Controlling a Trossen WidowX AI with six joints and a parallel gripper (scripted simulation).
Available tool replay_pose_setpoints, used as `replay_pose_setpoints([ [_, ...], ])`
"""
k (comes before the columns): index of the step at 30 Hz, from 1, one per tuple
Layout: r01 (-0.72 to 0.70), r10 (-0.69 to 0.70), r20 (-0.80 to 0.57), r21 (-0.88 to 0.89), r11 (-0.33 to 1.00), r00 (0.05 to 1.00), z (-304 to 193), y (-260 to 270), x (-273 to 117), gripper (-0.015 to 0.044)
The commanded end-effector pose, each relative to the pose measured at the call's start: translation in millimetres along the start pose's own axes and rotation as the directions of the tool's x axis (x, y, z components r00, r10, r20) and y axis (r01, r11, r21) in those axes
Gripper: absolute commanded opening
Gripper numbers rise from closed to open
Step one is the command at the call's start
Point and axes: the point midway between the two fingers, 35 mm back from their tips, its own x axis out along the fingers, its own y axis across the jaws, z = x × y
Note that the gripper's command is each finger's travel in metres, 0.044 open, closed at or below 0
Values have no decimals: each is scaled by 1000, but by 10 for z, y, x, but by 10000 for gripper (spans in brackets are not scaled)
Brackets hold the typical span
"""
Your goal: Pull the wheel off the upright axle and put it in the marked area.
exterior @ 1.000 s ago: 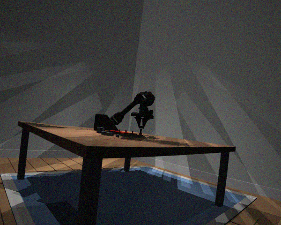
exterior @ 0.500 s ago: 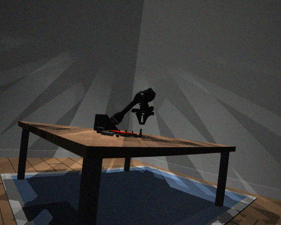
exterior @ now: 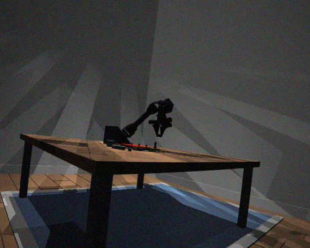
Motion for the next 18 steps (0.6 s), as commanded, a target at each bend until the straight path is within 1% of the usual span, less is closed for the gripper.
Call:
replay_pose_setpoints([
  [1, -5, 5, 0, 6, 1000, 1000, -111, 141, -12, 0],
  [8, -6, 6, -1, 5, 1000, 1000, -286, 347, -21, 0],
  [12, -6, 6, -1, 5, 1000, 1000, -303, 366, -17, 0],
  [18, -6, 6, 0, 5, 1000, 1000, -301, 367, 120, 0],
])
